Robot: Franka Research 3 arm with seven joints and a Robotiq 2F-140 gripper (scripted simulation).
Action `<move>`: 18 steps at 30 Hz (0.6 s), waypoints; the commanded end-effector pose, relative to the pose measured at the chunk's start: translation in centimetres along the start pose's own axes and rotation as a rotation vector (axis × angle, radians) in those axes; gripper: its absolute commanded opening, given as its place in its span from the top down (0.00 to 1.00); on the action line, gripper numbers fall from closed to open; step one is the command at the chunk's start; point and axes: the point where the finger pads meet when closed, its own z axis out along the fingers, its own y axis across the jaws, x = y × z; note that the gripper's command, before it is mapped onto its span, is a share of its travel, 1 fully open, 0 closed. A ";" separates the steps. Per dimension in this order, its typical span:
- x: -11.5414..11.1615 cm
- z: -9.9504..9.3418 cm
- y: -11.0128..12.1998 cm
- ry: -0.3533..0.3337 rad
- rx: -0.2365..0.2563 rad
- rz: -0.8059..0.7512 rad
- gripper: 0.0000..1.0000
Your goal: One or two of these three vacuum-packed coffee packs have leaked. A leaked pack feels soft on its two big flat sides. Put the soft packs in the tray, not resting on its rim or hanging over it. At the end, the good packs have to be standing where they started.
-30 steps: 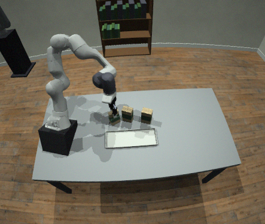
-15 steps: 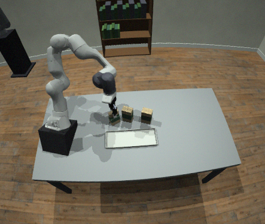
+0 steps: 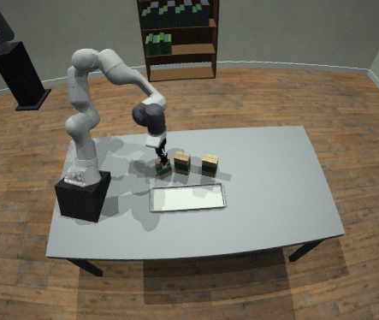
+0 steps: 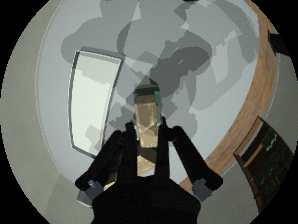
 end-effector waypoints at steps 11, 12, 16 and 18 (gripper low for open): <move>0.1 -0.1 0.1 0.002 -0.002 -0.004 0.75; 0.1 -0.1 0.1 0.002 -0.002 -0.004 0.75; 0.1 -0.7 0.1 0.003 -0.002 -0.004 0.75; 0.1 -1.3 0.1 0.003 -0.002 -0.004 0.75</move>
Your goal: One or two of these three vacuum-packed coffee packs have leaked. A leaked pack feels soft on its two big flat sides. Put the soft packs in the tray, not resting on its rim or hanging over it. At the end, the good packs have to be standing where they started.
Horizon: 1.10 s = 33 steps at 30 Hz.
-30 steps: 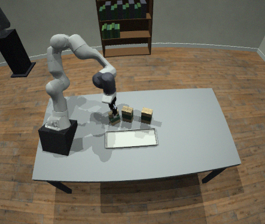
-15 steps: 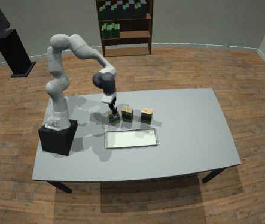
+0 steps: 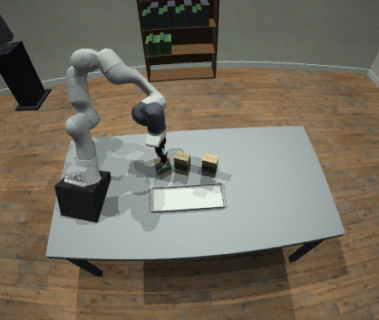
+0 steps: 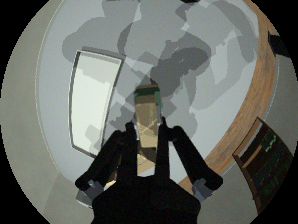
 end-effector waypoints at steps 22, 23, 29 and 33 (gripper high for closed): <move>0.0 -4.8 -0.1 -0.001 0.000 0.006 0.75; 0.0 -4.8 -0.1 -0.001 0.000 0.006 0.75; 0.0 -4.8 -0.1 -0.001 0.000 0.006 0.75; 0.0 -4.8 -0.1 -0.001 0.000 0.006 0.75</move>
